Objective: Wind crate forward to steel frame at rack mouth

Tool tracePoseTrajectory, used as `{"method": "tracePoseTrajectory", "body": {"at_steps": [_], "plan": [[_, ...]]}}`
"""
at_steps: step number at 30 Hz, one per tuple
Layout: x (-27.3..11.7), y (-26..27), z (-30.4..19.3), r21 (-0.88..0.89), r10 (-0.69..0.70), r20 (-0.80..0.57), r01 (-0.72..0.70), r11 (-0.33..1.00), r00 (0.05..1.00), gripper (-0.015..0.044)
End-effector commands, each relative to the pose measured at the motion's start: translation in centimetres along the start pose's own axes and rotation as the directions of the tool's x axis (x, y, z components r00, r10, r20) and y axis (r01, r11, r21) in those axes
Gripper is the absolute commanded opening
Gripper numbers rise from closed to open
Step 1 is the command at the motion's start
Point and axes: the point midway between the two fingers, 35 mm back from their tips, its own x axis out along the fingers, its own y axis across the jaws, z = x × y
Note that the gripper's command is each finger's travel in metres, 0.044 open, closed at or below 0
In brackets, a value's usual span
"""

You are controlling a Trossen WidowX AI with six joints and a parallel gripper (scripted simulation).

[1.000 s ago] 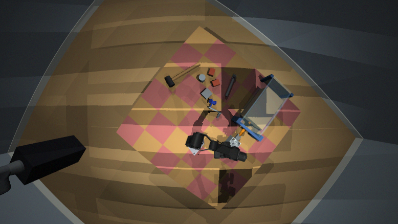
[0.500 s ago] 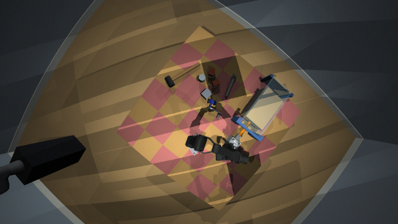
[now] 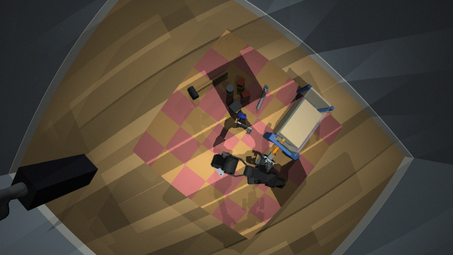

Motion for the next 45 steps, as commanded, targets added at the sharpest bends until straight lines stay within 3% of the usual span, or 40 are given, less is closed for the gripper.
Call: {"method": "tracePoseTrajectory", "body": {"at_steps": [1, 45], "plan": [[0.3, -1.3, -0.5, 0.000, -0.023, -0.008, 0.023, 1.000, 1.000, 0.0000], [0.3, -7.9, -1.4, -0.001, -0.029, -0.009, 0.029, 1.000, 1.000, 0.0000]]}}
